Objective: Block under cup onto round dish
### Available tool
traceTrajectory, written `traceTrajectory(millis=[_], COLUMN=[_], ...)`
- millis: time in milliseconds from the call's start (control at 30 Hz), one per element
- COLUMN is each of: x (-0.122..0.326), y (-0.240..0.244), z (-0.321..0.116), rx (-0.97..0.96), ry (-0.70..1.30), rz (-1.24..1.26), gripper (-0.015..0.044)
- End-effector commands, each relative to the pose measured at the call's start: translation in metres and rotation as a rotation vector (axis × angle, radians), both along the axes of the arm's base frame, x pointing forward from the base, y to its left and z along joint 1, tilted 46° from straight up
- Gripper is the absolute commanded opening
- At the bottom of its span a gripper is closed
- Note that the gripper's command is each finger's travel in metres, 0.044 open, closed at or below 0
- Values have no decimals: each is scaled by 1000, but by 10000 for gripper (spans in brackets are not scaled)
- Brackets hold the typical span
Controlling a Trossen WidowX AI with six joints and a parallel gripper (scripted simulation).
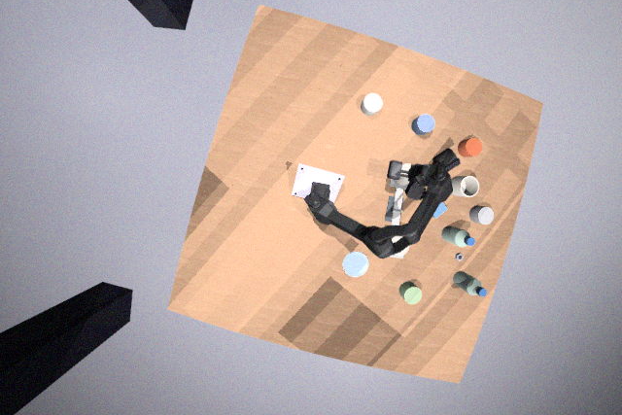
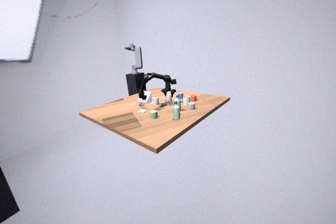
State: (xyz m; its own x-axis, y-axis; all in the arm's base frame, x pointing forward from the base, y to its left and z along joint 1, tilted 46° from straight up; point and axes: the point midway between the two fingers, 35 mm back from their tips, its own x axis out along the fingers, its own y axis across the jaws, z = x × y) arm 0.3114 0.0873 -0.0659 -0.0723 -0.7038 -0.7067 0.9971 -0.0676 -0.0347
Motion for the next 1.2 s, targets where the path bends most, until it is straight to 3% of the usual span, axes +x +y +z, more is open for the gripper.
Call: traceTrajectory(millis=[0, 300, 433, 633, 1000, 1167], x=[-1, -3, -3, -3, -1, 1], y=[-5, -14, -14, -14, -7, -2], z=[-4, -12, -12, -12, -7, -3], rx=[-4, -5, -5, -5, -3, -2], ry=[3, 3, 3, 3, 5, 6], rz=[4, 3, 3, 3, 8, 11], gripper=[440, 440, 335, 295, 6, 0])
